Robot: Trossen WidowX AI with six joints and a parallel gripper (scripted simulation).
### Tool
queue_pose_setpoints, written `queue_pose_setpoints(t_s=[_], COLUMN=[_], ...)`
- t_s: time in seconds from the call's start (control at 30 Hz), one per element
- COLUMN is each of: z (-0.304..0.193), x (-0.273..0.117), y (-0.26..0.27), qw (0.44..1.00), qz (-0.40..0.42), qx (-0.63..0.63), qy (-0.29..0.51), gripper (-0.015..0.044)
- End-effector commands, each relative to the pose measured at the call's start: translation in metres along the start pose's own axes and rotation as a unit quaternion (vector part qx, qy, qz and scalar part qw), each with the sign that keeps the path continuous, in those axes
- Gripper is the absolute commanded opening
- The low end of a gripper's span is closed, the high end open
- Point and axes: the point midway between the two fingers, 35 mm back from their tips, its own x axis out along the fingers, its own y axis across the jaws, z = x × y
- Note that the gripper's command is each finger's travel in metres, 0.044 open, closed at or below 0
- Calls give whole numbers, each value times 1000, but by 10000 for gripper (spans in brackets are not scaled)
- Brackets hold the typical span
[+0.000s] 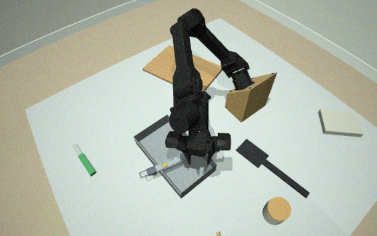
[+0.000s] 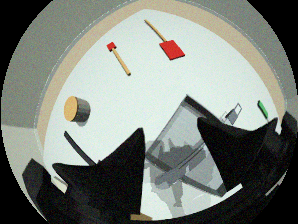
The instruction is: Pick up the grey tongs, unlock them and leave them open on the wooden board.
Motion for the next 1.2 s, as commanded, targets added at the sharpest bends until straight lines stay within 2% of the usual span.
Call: queue_pose_setpoints(t_s=[0.0,0.1,0.2,0.27,0.8,1.17], z=[-20,-44,-79,-96,-95,-95], x=[9,17,25,27,31,47], y=[-40,-76,-116,-132,-128,-125], qw=[991,962,898,862,857,857], qz=[21,41,59,65,66,66], qx=[128,268,431,498,506,506], qy=[16,38,63,76,78,78], gripper=[260,260,260,260,260,260])
